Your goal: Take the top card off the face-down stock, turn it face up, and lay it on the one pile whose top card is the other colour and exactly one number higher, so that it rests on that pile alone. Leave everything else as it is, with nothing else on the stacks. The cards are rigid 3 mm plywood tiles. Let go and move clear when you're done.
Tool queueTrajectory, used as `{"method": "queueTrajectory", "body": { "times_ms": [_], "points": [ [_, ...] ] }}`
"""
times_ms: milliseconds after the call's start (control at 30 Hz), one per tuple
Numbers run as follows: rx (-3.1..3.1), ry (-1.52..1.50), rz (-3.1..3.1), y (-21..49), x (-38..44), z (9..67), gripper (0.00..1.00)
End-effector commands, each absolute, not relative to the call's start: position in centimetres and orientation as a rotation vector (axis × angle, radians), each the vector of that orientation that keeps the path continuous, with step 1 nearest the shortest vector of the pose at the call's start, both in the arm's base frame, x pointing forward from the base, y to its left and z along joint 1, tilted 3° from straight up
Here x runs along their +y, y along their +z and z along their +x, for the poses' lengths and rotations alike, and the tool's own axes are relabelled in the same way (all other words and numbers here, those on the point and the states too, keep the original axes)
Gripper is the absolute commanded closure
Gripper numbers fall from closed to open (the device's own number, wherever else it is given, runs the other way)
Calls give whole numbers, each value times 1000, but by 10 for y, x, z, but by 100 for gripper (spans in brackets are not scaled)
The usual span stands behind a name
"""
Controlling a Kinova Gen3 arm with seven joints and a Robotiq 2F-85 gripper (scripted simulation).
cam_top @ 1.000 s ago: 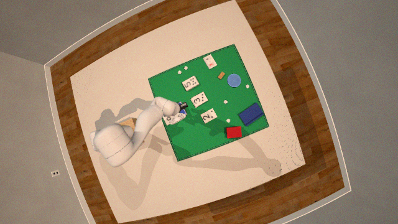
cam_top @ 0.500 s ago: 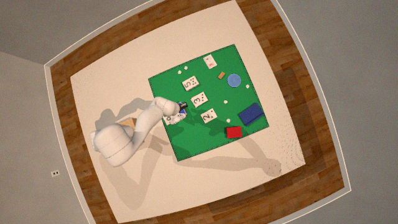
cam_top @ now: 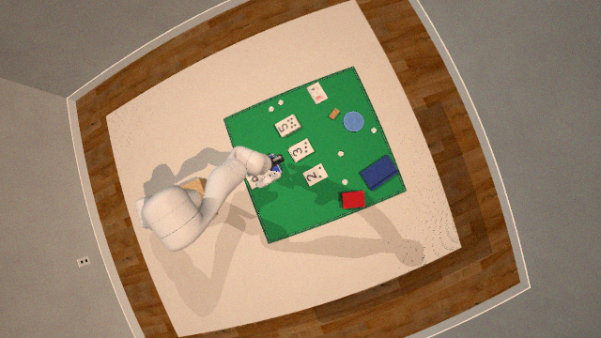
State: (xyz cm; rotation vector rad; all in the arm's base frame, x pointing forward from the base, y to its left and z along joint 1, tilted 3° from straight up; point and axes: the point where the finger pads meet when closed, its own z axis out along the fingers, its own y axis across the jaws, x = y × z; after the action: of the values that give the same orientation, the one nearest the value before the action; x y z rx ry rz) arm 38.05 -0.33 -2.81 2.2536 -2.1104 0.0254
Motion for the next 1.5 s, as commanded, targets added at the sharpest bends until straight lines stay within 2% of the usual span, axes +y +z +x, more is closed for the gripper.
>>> {"method": "queueTrajectory", "body": {
  "times_ms": [0, 667, 700, 1467],
  "points": [
    [-2110, 26, 2254, -29, -3, 381, 15],
    [-2110, 26, 2254, -29, -3, 381, 15],
    [-2110, 26, 2254, -29, -3, 381, 27],
    [-2110, 26, 2254, -29, -3, 381, 27]
  ]
}}
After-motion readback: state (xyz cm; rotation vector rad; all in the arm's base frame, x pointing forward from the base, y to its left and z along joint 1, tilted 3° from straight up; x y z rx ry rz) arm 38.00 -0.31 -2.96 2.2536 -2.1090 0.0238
